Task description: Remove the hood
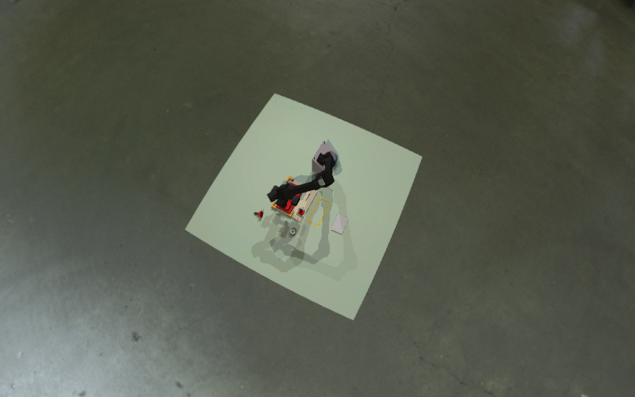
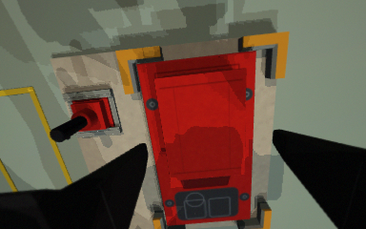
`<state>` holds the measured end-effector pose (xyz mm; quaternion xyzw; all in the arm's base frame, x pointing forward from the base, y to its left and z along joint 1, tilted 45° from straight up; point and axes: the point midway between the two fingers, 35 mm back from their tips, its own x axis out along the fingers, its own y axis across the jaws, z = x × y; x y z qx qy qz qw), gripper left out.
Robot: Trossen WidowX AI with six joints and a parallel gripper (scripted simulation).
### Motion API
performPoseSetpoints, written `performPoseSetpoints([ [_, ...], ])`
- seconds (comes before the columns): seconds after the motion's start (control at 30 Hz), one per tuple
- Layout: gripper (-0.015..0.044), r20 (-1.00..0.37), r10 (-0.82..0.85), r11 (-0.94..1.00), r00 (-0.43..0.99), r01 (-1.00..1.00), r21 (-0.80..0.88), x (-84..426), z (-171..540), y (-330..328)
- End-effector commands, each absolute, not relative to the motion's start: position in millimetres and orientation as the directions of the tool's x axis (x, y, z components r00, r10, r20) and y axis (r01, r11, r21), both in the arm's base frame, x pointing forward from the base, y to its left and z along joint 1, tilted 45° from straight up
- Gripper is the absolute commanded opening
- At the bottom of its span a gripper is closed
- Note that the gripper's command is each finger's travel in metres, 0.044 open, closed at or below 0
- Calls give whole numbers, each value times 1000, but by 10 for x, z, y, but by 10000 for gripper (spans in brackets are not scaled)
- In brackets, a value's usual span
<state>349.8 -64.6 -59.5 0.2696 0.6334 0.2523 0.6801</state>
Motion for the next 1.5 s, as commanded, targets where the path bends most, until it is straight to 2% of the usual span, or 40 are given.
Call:
performPoseSetpoints([
  [0.0,440,-720,691,722,67,5,692,3489,-630,-610],
  [1.47,440,-719,692,720,67,4,694,3498,-796,-445],
])
